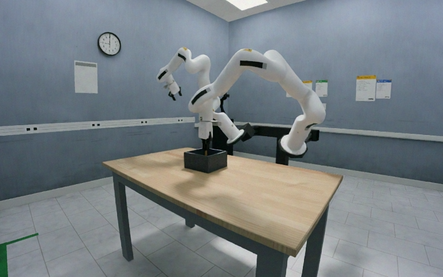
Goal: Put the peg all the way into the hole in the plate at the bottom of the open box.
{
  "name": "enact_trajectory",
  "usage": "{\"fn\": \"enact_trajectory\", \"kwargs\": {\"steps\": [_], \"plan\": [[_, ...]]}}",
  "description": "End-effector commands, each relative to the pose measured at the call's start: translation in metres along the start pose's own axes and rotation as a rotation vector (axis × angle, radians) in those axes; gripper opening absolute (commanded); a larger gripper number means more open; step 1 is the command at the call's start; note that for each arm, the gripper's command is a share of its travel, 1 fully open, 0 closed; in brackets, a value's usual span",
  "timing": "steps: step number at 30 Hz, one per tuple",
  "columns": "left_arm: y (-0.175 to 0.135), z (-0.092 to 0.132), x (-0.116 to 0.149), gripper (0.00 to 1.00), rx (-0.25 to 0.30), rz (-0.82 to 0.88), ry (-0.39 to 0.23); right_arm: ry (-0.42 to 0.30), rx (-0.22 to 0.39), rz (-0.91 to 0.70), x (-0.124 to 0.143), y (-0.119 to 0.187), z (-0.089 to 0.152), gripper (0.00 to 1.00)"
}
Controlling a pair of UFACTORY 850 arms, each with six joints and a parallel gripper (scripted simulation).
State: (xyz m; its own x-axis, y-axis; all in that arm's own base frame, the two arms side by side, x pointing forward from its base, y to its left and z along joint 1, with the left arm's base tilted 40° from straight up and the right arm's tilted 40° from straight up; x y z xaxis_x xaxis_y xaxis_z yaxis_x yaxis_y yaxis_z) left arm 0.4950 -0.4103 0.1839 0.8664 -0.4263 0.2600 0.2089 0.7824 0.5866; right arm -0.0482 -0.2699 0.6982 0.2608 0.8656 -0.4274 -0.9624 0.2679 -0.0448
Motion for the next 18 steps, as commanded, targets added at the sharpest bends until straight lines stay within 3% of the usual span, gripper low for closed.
{"fn": "enact_trajectory", "kwargs": {"steps": [1, 18], "plan": [[-0.0001, -0.0007, 0.0005, 0.00, -0.001, 0.000, -0.001, 0.002, 0.000, 0.000, -0.0003, 0.0000, 0.0009, 1.00], [-0.0001, -0.0065, 0.0005, 0.00, -0.001, 0.000, -0.001, 0.002, 0.000, 0.000, -0.0003, 0.0000, 0.0009, 1.00]]}}
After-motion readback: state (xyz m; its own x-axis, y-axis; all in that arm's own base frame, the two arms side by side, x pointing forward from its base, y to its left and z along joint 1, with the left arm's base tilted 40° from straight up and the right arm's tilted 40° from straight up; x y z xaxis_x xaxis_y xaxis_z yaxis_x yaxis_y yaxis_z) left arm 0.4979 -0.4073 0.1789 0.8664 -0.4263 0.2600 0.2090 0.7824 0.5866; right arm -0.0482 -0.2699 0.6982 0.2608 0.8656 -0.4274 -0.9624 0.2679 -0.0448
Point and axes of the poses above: on each arm, the point where the finger pads meet when closed, its own z axis back along the fingers, its own y axis across the jaws, x = y × z, the point moved 8 cm from there along z, back along the fingers, and after that the axes turned 6 degrees about -z, right-handed, at the moved point
